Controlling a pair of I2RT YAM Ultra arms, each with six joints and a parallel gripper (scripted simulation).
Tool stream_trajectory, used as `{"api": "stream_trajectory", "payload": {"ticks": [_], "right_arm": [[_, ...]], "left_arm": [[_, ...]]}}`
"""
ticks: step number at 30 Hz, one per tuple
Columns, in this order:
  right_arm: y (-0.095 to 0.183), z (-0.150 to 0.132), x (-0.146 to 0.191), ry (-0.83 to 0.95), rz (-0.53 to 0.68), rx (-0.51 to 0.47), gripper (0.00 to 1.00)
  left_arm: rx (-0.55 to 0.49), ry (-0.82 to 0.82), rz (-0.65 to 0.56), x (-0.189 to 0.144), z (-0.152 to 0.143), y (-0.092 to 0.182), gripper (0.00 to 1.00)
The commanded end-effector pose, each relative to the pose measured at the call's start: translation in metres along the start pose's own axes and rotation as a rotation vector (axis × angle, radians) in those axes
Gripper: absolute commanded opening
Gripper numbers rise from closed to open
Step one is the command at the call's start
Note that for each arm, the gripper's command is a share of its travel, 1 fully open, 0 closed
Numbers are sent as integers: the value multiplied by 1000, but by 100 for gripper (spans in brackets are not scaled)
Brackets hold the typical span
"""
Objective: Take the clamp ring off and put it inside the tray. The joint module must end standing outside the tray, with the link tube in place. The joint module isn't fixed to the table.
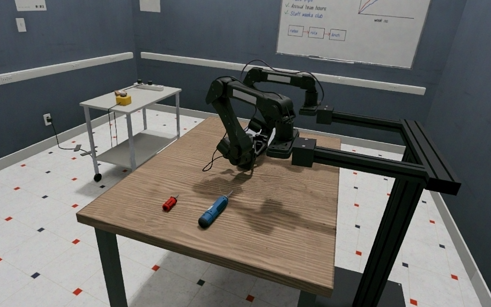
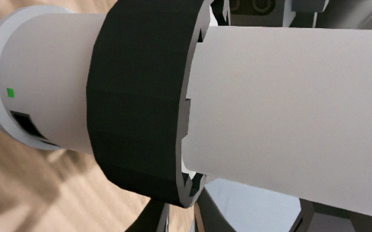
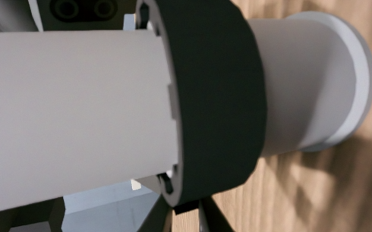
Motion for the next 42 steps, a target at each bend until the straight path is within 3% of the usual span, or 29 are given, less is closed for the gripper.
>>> {"api": "stream_trajectory", "payload": {"ticks": [1,42], "right_arm": [[-3,-5,-1,6,-13,18,6],[2,-2,-14,4,-18,0,6]], "left_arm": [[-7,-18,5,-3,3,-1,6],[-18,-12,14,10,5,2,6]]}}
Point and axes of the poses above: on each arm, the point where the finger pads meet when closed, its own y axis back along the fingers, its own x axis across the jaws, z = x × y, the point moved 1 cm from there along y, back along the fingers, and after that the axes turned 13 degrees about y, right-handed, at the moved point
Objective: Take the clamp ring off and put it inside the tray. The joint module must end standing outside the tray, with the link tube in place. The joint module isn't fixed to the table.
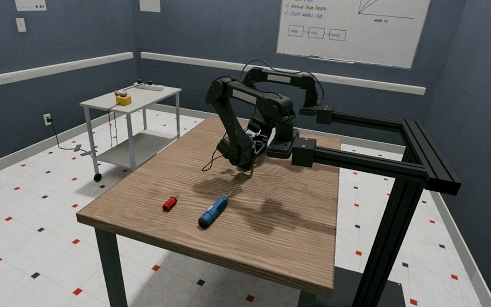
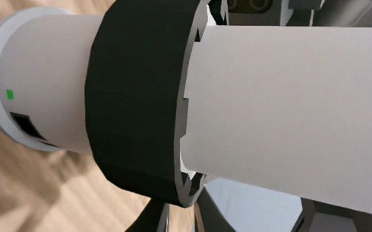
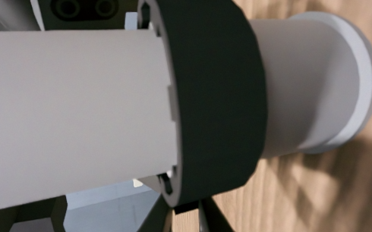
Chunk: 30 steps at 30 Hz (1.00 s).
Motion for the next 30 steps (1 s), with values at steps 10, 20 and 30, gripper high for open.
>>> {"api": "stream_trajectory", "payload": {"ticks": [10,20,30], "right_arm": [[3,-3,-15,-4,-35,-6,6],[4,-4,-18,-4,-35,-6,6],[5,-4,-19,-4,-35,-6,6]], "left_arm": [[-15,-2,16,12,4,2,6],[-15,-2,16,15,3,3,6],[-14,-2,16,16,2,3,6]]}}
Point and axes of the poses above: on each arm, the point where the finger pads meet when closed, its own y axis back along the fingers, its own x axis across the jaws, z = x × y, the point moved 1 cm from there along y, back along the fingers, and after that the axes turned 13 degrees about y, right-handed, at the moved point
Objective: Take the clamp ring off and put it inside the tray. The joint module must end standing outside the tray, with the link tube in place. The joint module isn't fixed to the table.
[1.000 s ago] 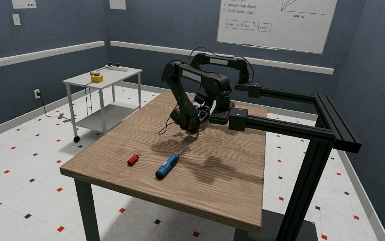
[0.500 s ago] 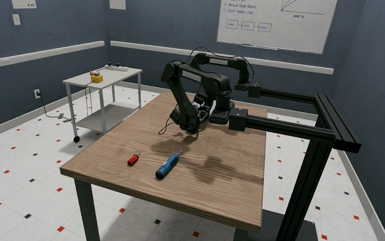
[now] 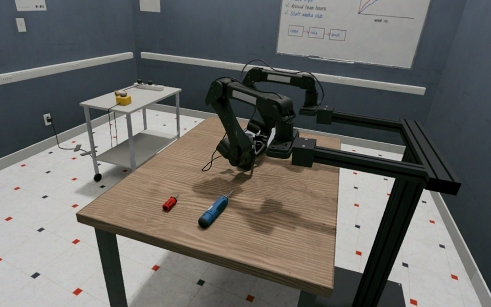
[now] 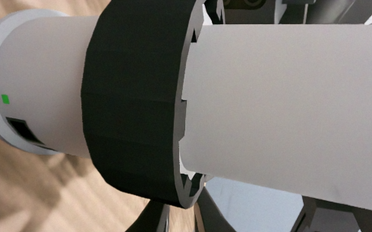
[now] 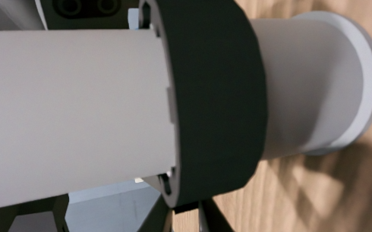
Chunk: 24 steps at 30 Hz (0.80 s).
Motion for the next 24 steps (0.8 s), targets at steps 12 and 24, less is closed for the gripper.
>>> {"api": "stream_trajectory", "payload": {"ticks": [12,24], "right_arm": [[6,-4,-21,-17,-56,-16,6],[8,-5,-24,-17,-56,-16,6]], "left_arm": [[-21,22,31,18,2,5,6],[-21,23,31,22,0,6,6]]}}
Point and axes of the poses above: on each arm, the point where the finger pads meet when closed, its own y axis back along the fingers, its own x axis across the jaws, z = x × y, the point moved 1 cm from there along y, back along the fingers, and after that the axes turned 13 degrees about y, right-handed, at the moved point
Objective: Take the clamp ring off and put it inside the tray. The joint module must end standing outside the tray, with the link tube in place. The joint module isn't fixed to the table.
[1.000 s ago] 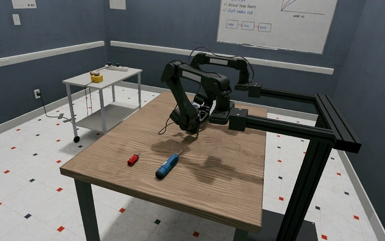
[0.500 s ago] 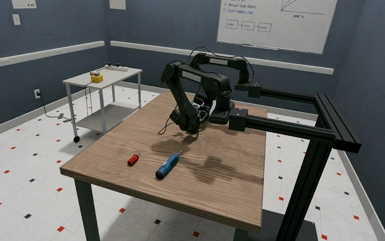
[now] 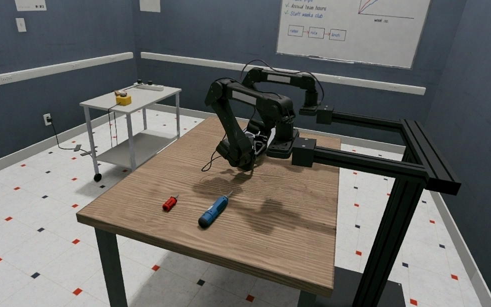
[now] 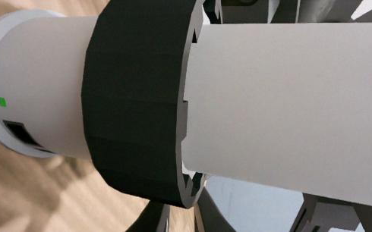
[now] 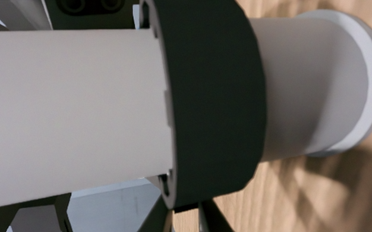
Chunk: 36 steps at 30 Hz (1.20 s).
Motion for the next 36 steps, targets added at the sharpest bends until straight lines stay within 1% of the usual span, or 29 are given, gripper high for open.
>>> {"api": "stream_trajectory", "payload": {"ticks": [1,18,20,34,35,36], "right_arm": [[8,-5,-23,-31,-81,-21,6],[10,-5,-27,-31,-81,-21,6],[10,-5,-27,-31,-81,-21,6],[11,-6,-30,-31,-81,-20,6],[11,-6,-30,-31,-81,-20,6],[11,-14,-16,-62,-80,-15,6]], "left_arm": [[-28,49,49,21,-1,7,6],[-29,46,48,25,-1,8,6],[-26,56,50,25,-4,9,6],[-29,46,48,28,-2,10,6],[-28,50,49,28,-3,10,6],[-15,86,57,21,-15,10,6]]}}
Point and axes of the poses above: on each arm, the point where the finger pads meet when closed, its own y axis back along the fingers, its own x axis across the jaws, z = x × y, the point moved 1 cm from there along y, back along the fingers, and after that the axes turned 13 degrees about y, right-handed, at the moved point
